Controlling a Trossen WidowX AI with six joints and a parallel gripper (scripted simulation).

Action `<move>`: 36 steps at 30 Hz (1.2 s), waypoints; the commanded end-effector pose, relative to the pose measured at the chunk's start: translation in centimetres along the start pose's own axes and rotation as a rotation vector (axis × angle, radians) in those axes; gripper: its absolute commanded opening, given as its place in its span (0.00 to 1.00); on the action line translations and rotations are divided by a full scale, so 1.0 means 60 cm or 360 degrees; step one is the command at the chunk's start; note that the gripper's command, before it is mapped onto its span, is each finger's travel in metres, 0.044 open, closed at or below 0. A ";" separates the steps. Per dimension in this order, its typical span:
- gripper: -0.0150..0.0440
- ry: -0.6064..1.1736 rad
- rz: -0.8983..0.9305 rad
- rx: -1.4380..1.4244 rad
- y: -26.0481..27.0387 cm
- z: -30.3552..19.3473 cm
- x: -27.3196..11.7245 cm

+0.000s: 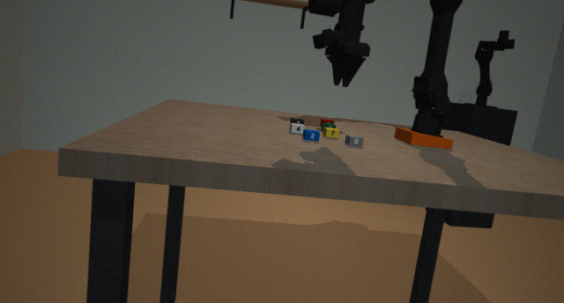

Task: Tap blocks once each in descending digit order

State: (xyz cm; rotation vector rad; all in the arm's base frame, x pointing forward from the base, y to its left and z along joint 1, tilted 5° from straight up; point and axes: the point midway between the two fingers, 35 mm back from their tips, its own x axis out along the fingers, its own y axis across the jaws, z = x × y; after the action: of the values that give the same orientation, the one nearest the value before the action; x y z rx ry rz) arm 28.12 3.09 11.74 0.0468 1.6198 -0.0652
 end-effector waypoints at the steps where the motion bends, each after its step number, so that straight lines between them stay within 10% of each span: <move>1: 0.93 0.0010 0.0003 0.0019 0.021 -0.002 0.000; 36: 0.93 0.0014 0.0015 0.0018 0.164 -0.041 -0.001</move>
State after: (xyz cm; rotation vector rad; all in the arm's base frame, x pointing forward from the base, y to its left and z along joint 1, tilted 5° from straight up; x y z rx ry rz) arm 26.40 13.01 11.80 0.0594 1.6247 -0.0641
